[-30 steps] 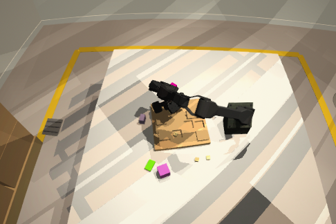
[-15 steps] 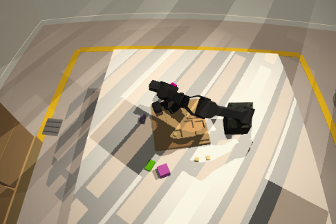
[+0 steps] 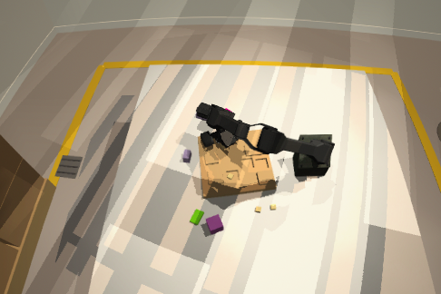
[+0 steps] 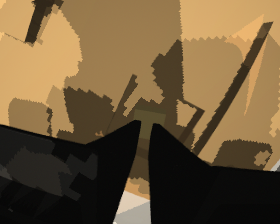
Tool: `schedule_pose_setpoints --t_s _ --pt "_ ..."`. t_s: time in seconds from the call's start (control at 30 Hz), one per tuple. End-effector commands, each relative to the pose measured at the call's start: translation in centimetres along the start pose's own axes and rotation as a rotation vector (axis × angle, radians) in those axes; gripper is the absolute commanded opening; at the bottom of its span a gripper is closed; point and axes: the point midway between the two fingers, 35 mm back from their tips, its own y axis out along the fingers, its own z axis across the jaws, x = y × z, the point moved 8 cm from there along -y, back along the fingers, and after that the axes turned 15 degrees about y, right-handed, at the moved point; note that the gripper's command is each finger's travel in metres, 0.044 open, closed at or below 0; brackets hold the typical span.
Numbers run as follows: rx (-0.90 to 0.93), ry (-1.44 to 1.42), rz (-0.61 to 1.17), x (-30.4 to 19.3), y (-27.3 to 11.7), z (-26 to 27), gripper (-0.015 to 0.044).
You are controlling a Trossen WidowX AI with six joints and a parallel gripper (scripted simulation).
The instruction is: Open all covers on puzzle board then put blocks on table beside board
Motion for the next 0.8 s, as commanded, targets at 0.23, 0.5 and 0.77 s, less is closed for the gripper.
schedule_pose_setpoints --t_s 0.23,0.5,0.77 --pt "-0.006 -0.010 0.010 0.0 -5.6 -0.1 0.0144" --pt "-0.006 -0.009 0.010 0.0 -4.4 -0.1 0.0144" --pt "-0.006 0.007 0.008 0.0 -2.4 -0.2 0.0144"
